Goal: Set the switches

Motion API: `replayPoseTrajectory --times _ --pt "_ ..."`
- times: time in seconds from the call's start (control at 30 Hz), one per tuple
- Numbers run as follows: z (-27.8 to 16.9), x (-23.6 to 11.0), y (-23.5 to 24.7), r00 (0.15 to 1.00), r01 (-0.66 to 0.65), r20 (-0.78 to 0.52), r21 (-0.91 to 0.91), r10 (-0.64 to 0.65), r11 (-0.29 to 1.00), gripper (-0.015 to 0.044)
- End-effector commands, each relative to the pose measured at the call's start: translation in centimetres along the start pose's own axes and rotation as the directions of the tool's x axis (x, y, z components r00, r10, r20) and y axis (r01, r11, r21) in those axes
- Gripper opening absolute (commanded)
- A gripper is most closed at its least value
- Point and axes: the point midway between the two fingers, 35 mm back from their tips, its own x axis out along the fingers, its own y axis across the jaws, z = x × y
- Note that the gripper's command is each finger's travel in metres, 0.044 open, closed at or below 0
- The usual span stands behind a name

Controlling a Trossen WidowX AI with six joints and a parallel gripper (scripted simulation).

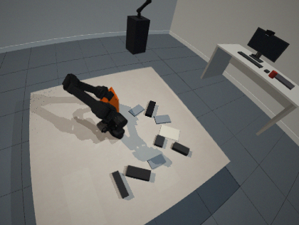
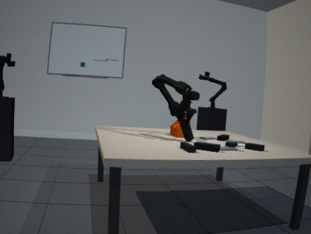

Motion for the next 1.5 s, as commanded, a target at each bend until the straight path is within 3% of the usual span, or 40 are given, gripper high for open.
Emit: replayPoseTrajectory --times 0.0,1.47 --pt "-0.8 0.1 -0.1 1.000 0.005 -0.012 0.000 -0.005 1.000 0.0336" --pt "-5.6 -0.3 -0.1 1.000 0.005 -0.014 0.000 -0.005 1.000 0.0338"
